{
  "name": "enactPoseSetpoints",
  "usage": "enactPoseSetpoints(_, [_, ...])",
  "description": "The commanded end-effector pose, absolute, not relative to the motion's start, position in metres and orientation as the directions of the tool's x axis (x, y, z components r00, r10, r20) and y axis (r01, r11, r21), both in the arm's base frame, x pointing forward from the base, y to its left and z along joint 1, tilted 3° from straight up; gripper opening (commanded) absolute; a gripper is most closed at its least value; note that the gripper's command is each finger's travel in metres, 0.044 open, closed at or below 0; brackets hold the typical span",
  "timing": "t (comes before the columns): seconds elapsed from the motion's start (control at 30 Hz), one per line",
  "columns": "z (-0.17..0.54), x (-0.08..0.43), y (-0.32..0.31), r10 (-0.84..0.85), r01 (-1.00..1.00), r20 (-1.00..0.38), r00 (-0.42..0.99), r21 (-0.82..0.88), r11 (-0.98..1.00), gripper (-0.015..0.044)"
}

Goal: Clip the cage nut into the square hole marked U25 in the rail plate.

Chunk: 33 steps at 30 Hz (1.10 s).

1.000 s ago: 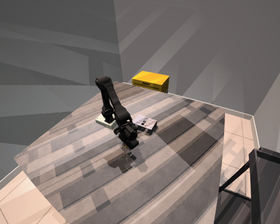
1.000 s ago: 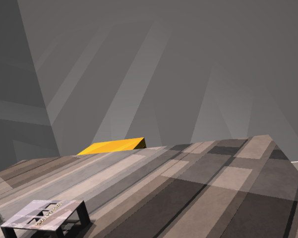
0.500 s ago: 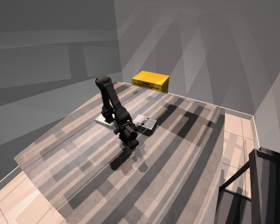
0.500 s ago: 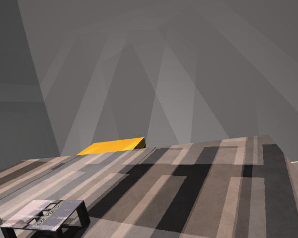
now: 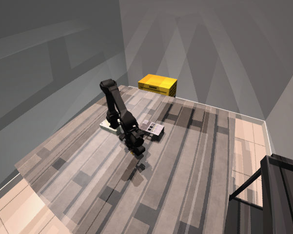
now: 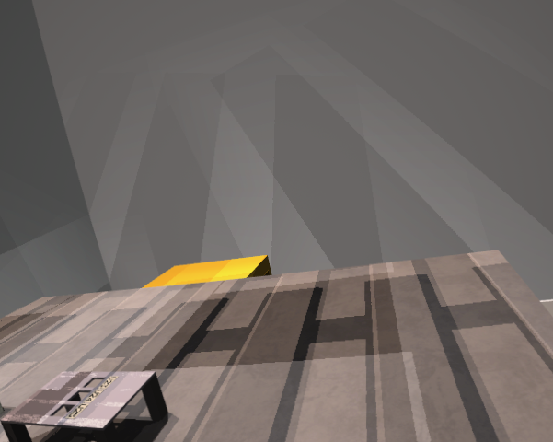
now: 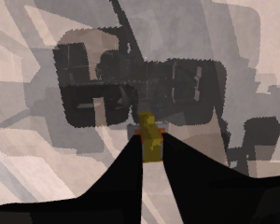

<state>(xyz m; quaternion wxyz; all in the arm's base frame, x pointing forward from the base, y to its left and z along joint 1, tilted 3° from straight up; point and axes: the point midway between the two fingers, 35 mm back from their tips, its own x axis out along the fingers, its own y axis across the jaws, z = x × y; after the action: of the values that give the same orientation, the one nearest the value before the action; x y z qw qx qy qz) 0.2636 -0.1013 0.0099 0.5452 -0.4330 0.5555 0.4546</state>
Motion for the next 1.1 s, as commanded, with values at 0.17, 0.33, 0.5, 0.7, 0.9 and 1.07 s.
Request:
enactPoseSetpoints(0.17, [0.010, 0.264, -0.101, 0.017, -0.977, -0.999, -0.028, 0.031, 0.211, 0.0035])
enactPoseSetpoints(0.33, [0.014, 0.264, -0.102, 0.015, -0.977, -0.999, -0.031, 0.033, 0.212, 0.0035])
enactPoseSetpoints(0.5, [0.044, 0.267, -0.103, 0.016, -0.977, -0.999, -0.029, 0.032, 0.212, 0.0035])
enactPoseSetpoints(0.7, [0.079, 0.266, -0.103, 0.017, -0.977, -0.999, -0.028, 0.031, 0.211, 0.0035])
enactPoseSetpoints(0.9, [0.091, 0.267, -0.103, 0.017, -0.977, -0.999, -0.028, 0.031, 0.211, 0.0035])
enactPoseSetpoints(1.07, [0.110, 0.268, -0.104, 0.016, -0.977, -0.999, -0.028, 0.031, 0.211, 0.0035])
